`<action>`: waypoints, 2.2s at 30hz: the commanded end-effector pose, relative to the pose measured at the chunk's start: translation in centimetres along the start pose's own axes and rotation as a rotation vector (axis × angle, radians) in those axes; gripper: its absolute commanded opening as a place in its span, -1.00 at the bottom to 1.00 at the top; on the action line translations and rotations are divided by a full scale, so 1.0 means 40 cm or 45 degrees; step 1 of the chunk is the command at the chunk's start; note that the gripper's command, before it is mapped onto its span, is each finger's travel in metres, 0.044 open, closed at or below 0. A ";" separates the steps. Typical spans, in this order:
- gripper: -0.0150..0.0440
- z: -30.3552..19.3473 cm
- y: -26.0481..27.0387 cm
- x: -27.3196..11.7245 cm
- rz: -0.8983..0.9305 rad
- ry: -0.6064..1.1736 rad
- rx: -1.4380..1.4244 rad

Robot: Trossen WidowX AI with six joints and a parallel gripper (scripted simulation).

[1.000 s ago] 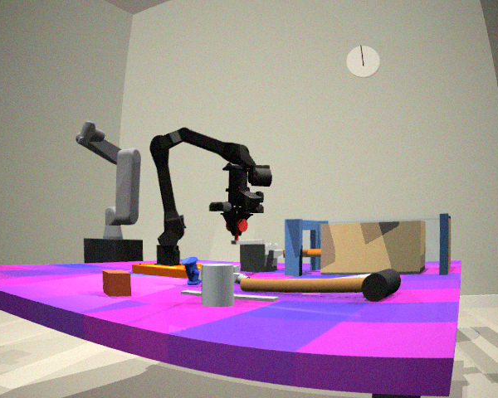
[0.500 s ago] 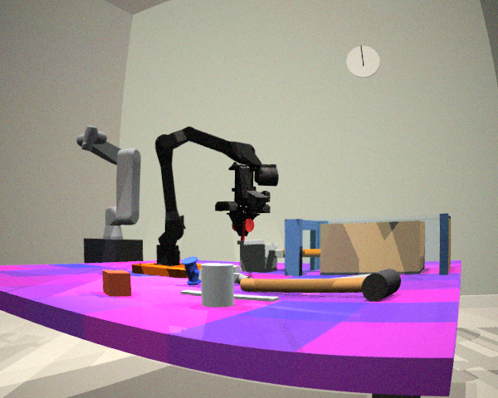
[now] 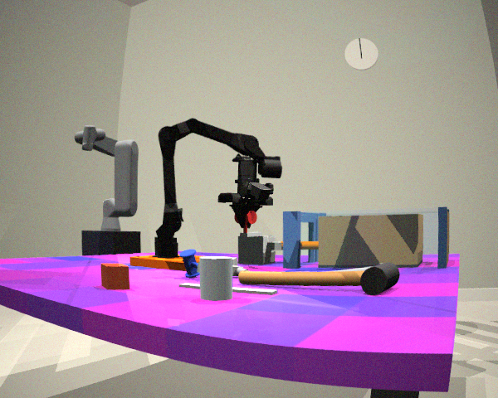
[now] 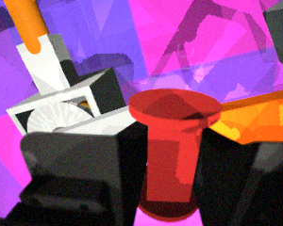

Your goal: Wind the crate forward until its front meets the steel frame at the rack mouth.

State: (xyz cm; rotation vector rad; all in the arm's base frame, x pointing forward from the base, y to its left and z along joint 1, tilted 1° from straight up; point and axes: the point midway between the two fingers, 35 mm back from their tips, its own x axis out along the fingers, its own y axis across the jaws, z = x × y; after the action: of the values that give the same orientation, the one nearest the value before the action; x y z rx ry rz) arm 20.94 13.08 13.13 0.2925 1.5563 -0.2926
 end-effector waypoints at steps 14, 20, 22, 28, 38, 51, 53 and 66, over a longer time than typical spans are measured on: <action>-0.49 0.076 0.054 -0.004 0.029 -0.047 0.011; -0.49 0.090 0.069 -0.006 0.030 -0.048 0.011; -0.49 0.094 0.074 -0.006 0.030 -0.048 0.011; -0.49 0.107 0.090 -0.007 0.031 -0.048 0.011; -0.49 0.124 0.120 -0.009 0.032 -0.049 0.011; -0.49 0.140 0.162 -0.012 0.034 -0.050 0.011; -0.49 0.141 0.169 -0.012 0.035 -0.050 0.011; -0.49 0.148 0.212 -0.014 0.037 -0.050 0.011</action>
State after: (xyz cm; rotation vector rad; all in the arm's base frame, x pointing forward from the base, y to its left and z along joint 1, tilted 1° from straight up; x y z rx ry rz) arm 29.08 17.55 13.53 0.2954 1.5198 -0.3076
